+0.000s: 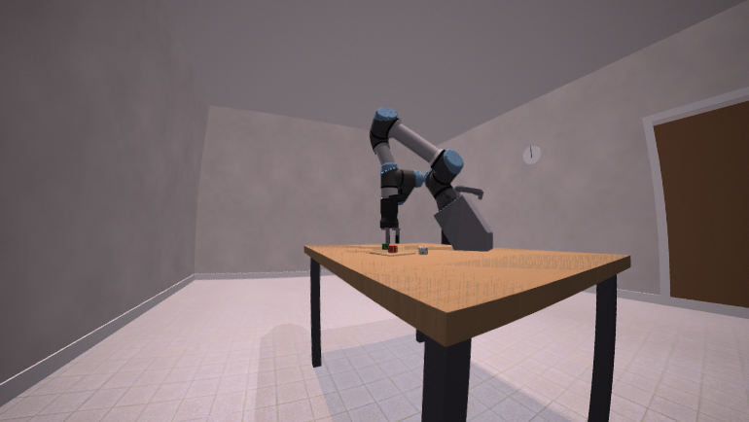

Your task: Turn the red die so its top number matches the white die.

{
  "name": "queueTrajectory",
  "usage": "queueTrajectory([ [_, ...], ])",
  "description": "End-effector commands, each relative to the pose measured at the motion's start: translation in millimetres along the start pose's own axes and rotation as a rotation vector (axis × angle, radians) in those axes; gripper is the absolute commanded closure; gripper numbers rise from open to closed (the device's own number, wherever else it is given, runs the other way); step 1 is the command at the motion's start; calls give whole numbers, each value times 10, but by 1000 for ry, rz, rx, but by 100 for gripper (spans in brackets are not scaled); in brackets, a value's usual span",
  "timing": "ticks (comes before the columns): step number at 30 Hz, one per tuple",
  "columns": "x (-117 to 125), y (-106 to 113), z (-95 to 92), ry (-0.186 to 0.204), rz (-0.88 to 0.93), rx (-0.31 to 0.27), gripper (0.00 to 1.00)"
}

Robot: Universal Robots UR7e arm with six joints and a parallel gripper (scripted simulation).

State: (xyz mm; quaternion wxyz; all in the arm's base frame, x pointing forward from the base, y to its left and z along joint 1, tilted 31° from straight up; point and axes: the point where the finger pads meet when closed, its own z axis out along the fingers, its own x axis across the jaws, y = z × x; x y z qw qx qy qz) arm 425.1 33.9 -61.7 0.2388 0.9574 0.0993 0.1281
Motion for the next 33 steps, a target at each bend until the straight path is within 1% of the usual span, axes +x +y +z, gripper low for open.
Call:
queueTrajectory([
  [1, 3, 0, -3, 1, 0, 0, 13],
  [28, 3, 0, -5, 1, 0, 0, 13],
  [33, 3, 0, -66, 1, 0, 0, 13],
])
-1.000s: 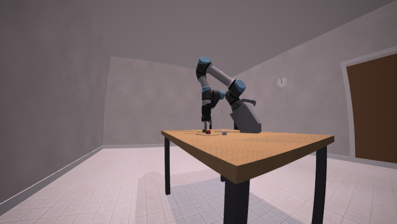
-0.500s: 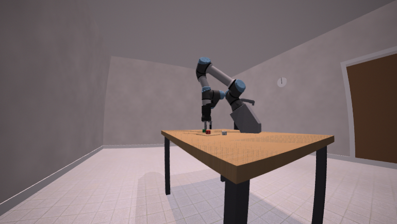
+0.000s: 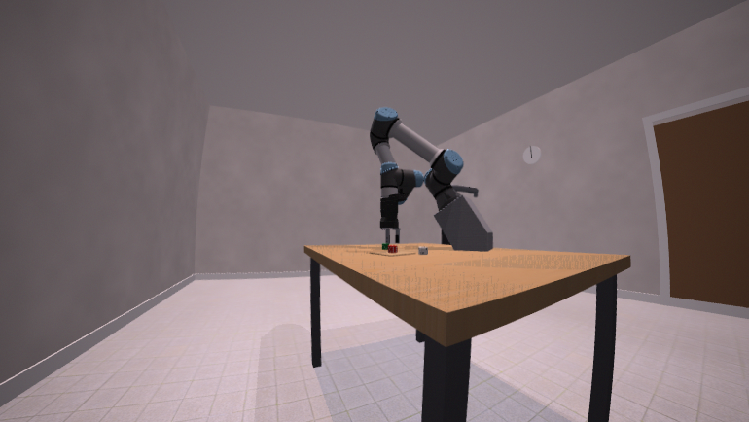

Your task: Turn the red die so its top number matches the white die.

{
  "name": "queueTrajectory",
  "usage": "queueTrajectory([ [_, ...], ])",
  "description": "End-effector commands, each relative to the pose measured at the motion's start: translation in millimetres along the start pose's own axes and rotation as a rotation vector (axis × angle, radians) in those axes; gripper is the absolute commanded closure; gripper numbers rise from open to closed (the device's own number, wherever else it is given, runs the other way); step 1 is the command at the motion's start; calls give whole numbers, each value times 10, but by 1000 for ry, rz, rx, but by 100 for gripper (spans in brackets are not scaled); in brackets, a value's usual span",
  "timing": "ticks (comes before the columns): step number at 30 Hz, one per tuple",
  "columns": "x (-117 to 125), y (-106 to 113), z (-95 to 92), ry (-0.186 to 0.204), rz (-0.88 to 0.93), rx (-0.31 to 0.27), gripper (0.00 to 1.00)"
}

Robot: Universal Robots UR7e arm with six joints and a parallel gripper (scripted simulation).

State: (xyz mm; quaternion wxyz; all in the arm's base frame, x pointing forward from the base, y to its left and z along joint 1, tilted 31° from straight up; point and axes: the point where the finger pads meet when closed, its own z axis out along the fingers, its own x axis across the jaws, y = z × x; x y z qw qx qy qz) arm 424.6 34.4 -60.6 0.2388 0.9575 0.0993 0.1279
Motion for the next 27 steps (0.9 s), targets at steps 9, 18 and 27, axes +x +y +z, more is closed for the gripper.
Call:
queueTrajectory([
  [9, 4, 1, -314, 2, 0, 0, 13],
  [18, 4, 1, -400, 2, 0, 0, 13],
  [27, -5, -4, -385, -6, 0, -44, 13],
])
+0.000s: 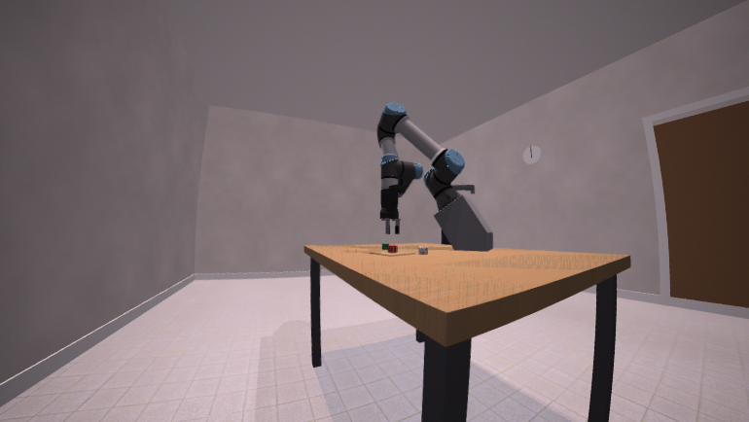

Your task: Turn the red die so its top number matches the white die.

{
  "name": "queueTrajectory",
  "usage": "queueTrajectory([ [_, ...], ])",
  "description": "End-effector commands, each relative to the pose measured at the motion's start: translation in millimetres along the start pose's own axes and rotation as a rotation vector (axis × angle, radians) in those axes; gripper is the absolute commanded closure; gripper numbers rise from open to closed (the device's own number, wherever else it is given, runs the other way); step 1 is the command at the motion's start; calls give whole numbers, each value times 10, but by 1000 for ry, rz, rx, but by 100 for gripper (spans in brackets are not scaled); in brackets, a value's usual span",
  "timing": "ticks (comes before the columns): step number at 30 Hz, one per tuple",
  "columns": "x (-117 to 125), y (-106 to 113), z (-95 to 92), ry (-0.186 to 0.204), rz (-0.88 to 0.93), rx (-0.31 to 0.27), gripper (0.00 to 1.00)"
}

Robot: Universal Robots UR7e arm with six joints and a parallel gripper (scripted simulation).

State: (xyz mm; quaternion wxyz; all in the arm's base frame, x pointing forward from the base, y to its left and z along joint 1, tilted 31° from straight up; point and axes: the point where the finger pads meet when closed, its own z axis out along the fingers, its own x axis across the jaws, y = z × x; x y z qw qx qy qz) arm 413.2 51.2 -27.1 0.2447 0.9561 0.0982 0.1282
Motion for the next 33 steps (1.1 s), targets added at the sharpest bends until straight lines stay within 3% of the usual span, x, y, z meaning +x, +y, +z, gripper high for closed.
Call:
queueTrajectory([
  [1, -5, -6, 6, -5, 0, -32, 13],
  [14, -1, -27, 2, -2, 0, -227, 13],
  [26, 1, -31, -2, 0, 1, -259, 13],
  [33, -21, -36, 23, -13, 4, -358, 13],
])
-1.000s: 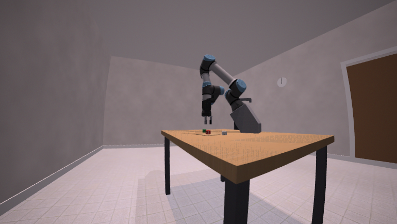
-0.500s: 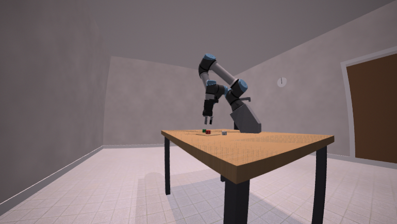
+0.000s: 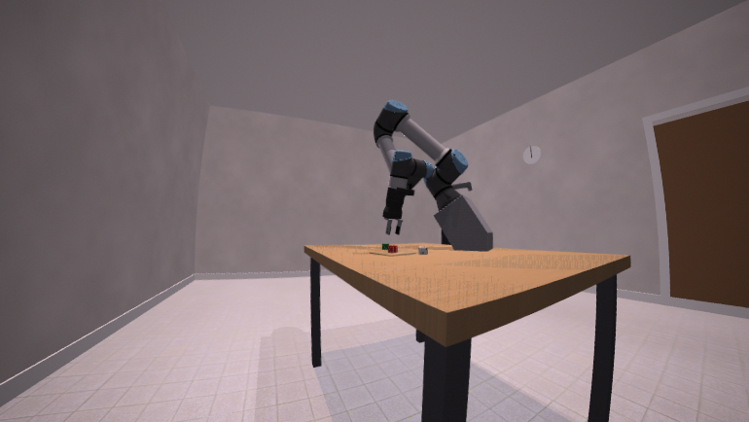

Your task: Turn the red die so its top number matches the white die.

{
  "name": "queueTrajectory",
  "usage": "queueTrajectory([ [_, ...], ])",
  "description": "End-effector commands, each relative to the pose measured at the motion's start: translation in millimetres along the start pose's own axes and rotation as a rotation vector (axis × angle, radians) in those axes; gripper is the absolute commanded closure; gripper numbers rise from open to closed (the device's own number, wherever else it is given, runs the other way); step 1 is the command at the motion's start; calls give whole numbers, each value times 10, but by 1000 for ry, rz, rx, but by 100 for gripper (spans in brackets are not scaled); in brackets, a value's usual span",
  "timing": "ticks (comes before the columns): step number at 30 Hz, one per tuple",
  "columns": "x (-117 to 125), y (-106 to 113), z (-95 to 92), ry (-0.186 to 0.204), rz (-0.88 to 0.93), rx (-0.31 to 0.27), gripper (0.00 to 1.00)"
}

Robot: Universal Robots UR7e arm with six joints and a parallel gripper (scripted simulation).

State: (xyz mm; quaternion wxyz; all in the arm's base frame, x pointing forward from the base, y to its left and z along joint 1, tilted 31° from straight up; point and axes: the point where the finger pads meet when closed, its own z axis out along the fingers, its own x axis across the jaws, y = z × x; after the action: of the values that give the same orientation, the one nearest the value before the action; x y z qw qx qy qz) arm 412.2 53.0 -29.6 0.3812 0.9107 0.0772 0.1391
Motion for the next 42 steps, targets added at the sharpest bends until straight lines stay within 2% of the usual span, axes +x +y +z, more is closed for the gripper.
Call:
queueTrajectory([
  [1, -12, -12, 12, -10, 2, -86, 13],
  [3, -12, -12, 12, -10, 2, -86, 13],
  [7, -4, -20, 4, -4, 1, -163, 13],
  [11, 10, -26, -9, 5, 1, -210, 13],
  [26, 1, -30, -3, -1, 3, -240, 13],
  [35, -30, -38, 19, -19, 8, -326, 13],
  [37, -30, -38, 19, -19, 8, -326, 13],
  [42, -28, -41, 19, -18, 8, -388, 13],
])
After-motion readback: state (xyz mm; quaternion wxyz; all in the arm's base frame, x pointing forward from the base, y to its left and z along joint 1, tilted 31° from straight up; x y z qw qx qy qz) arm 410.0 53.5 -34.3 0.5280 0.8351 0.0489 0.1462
